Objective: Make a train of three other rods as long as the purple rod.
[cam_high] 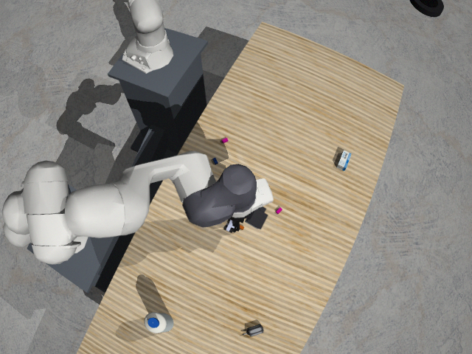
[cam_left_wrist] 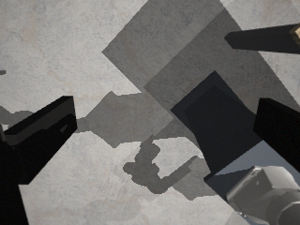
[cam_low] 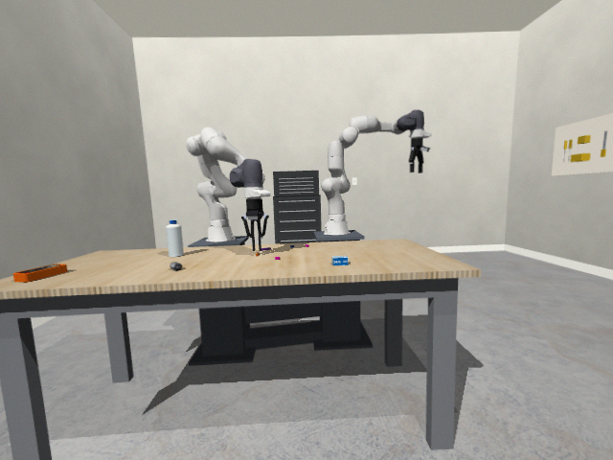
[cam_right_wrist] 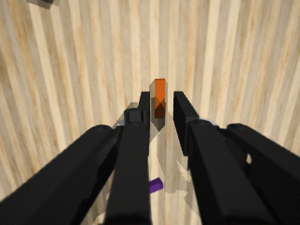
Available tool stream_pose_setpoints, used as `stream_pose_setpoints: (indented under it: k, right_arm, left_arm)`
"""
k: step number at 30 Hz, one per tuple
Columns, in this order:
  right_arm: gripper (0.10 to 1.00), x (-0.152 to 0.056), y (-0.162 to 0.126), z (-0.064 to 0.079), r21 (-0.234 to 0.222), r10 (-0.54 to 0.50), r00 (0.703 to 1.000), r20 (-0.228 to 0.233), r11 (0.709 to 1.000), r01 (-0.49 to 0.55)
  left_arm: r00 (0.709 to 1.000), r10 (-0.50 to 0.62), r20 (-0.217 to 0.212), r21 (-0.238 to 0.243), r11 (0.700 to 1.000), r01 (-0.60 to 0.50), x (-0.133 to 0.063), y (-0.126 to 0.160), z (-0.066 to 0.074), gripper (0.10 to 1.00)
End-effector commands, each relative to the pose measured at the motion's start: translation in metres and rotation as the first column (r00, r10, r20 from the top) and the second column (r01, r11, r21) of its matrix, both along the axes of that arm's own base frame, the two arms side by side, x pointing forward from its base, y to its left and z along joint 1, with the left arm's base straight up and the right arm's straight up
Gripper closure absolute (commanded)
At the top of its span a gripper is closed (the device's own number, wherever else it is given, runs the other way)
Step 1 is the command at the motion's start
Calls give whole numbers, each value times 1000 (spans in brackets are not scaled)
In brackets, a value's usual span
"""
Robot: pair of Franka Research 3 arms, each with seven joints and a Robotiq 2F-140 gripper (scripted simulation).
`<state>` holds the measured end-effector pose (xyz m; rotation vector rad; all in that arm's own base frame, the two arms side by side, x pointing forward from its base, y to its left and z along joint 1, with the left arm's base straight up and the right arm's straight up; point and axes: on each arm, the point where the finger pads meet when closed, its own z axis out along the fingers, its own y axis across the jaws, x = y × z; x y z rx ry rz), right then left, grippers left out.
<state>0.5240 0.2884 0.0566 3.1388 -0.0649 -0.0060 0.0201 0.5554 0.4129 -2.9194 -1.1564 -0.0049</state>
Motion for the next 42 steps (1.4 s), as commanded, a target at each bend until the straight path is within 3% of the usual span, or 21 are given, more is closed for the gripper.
stream_pose_setpoints:
  k: [1, 42]
  right_arm:
    - [867, 1, 1, -2, 2, -7, 1000, 4, 1000, 7]
    - [867, 1, 1, -6, 2, -7, 1000, 4, 1000, 7]
  left_arm:
    - [1000, -4, -2, -3, 1000, 4, -1, -1, 0, 98]
    - [1000, -4, -2, -3, 1000, 4, -1, -1, 0, 98]
